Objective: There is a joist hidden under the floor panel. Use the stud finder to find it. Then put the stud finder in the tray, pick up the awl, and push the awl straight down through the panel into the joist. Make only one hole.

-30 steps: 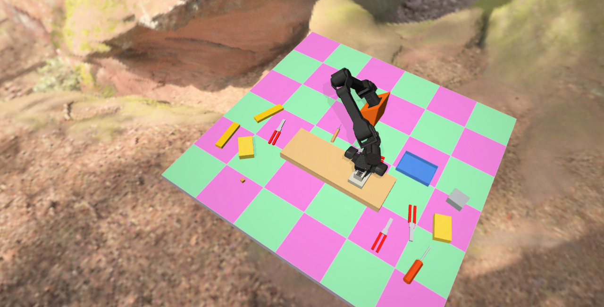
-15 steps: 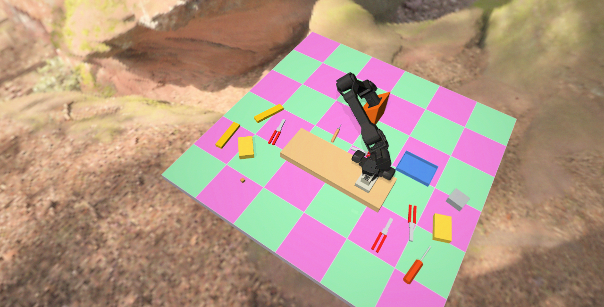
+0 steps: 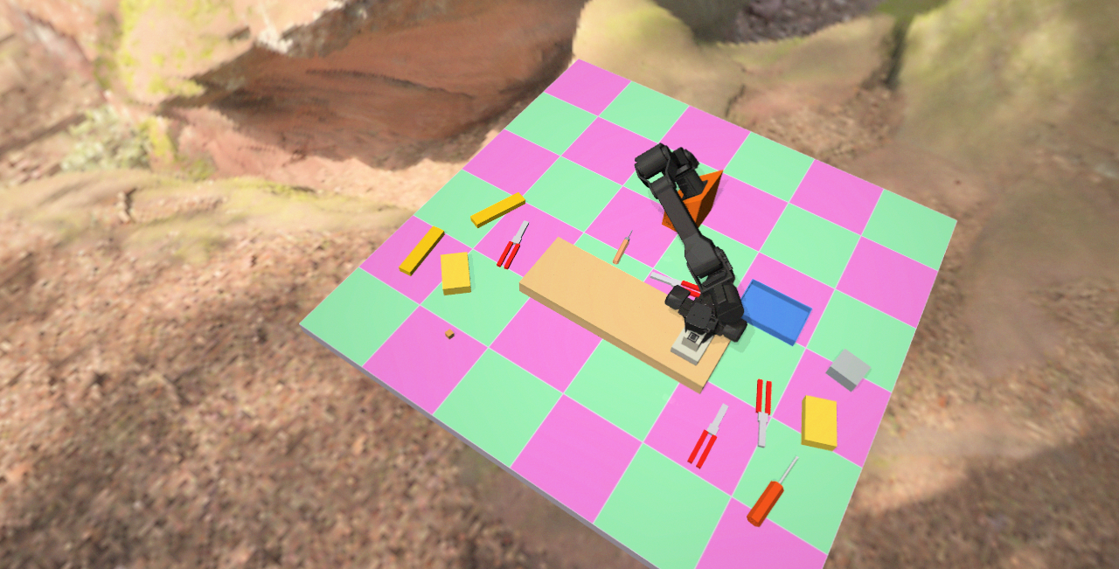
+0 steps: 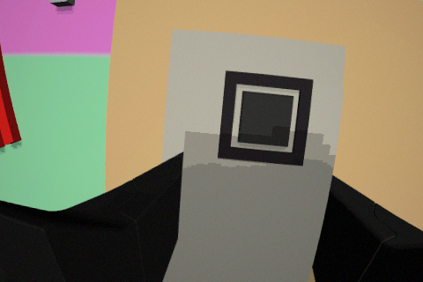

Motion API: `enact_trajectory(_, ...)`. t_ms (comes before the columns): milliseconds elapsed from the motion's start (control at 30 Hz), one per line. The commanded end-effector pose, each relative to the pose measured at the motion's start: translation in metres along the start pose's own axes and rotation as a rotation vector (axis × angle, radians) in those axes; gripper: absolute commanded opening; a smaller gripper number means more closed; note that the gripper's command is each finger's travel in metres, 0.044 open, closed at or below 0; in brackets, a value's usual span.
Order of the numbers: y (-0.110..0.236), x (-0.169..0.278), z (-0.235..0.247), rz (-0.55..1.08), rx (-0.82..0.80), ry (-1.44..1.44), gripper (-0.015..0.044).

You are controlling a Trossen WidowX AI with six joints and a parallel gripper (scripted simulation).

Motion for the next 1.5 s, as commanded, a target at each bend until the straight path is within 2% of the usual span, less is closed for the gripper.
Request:
enact_trajectory(0, 0.000, 0.002, 0.011, 0.003, -0.004, -0.003, 0.0000)
enact_trajectory(467, 0.000, 0.002, 0.008, 0.004, -0.004, -0.002, 0.0000)
enact_trajectory(1467, -0.002, -0.008, -0.063, 0.004, 0.001, 0.000, 0.0000)
Point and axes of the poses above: the point midway between the two fingers, 35 mm back from their tips, its own y axis back along the fingers, its own z axis across the jaws, x = y × z, the point moved 10 cm from there along y, back along the fingers, and after that the axes turned 8 degrees about -y, right-handed, at the moved point
